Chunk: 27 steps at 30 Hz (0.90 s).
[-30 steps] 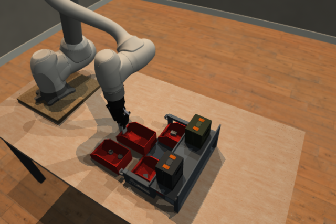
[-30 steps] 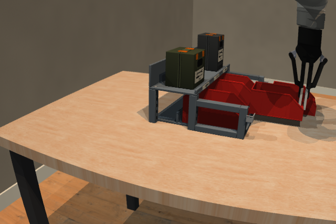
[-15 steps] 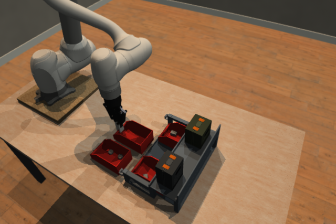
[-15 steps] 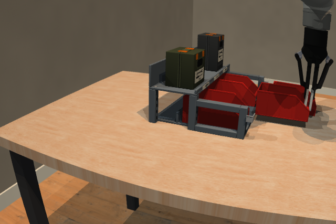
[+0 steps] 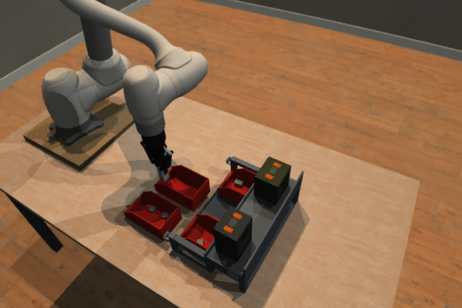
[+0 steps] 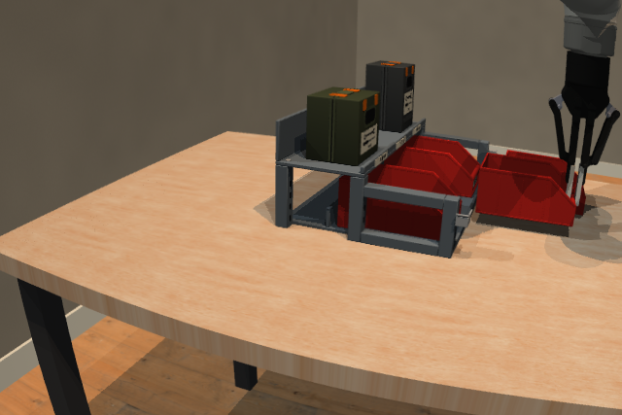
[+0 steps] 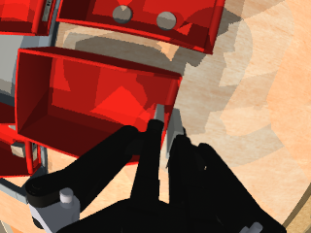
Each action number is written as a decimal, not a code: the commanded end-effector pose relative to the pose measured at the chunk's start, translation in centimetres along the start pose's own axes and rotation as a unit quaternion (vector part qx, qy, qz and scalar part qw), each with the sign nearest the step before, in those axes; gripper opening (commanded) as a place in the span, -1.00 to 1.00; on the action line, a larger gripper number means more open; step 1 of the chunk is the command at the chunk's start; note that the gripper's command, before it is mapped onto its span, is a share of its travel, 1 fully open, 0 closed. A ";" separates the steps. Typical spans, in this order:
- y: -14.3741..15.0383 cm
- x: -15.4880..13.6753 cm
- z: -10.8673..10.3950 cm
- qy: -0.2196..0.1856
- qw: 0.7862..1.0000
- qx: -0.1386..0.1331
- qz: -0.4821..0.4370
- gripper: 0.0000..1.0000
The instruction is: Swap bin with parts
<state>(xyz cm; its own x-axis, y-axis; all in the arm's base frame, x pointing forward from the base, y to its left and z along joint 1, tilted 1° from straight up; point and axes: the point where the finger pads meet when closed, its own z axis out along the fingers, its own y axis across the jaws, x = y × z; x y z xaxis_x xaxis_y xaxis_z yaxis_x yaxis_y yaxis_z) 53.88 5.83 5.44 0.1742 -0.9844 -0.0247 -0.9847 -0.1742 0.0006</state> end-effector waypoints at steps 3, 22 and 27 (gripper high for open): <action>0.0 0.0 0.0 0.000 1.000 0.000 0.000 -0.80; 0.0 0.0 0.6 0.000 1.000 0.000 0.000 -0.80; 0.0 0.0 1.2 0.000 1.000 0.000 0.000 -0.80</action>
<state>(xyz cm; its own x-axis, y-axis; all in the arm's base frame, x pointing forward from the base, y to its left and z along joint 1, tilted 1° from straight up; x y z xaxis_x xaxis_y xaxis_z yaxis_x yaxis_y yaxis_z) 53.88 5.85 4.44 0.1742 -0.9844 -0.0247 -0.9847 -0.1742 0.0006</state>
